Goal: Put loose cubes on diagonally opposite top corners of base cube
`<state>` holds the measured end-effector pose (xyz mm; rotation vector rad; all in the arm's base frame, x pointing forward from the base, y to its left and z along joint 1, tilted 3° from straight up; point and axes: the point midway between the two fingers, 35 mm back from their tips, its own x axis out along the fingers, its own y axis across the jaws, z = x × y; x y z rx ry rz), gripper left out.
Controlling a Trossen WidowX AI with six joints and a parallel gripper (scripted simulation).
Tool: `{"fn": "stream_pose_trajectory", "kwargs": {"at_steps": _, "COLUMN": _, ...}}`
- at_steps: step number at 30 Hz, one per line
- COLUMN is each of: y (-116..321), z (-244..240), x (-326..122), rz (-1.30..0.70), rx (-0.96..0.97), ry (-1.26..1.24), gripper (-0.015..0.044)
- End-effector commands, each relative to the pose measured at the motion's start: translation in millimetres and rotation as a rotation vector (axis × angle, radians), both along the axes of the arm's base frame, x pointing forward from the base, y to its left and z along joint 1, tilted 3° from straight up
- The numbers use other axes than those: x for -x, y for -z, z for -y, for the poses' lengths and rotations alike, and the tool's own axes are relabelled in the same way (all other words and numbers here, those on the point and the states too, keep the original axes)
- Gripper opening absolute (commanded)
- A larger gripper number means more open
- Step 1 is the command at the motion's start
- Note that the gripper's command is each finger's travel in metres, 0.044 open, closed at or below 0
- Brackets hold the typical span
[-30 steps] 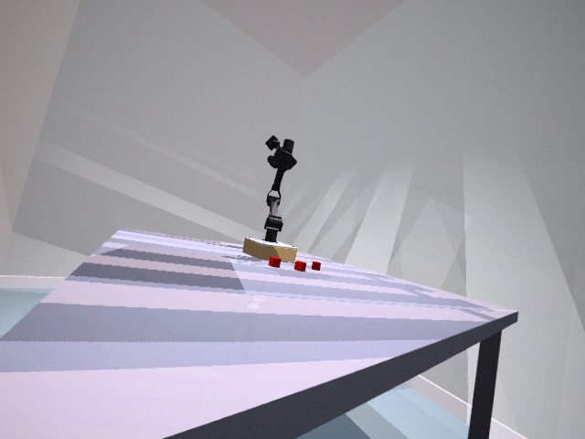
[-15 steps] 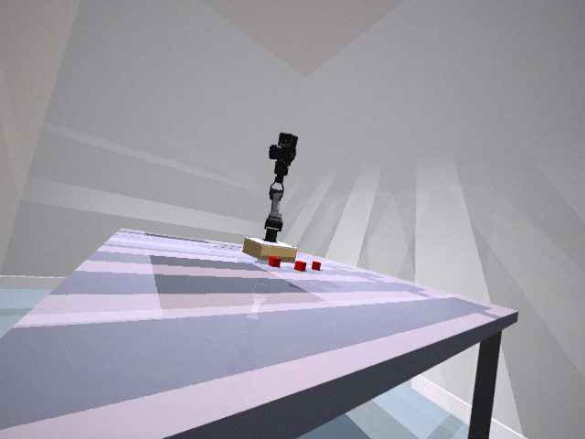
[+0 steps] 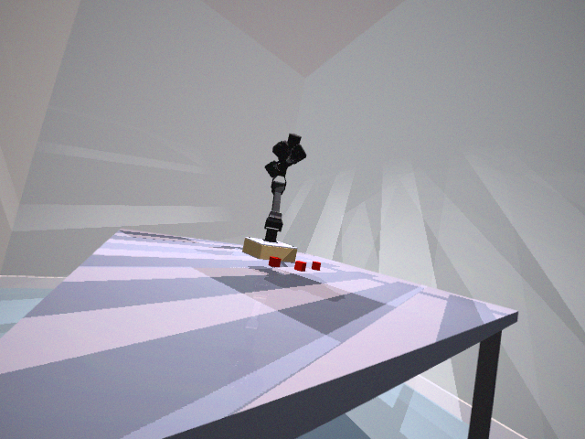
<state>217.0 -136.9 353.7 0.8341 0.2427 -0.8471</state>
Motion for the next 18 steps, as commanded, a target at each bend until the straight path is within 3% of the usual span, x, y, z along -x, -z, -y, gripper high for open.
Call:
{"fn": "stream_pose_trajectory", "kwargs": {"at_steps": 1, "y": 25.9, "z": 2.8, "x": -16.6, "rz": -0.236, "rx": 0.119, "ry": -0.172, "gripper": 0.0265}}
{"fn": "stream_pose_trajectory", "kwargs": {"at_steps": 18, "y": 107.5, "z": 7.2, "x": -55.8, "rz": -0.884, "rx": 0.502, "ry": -0.897, "gripper": 0.0265}}
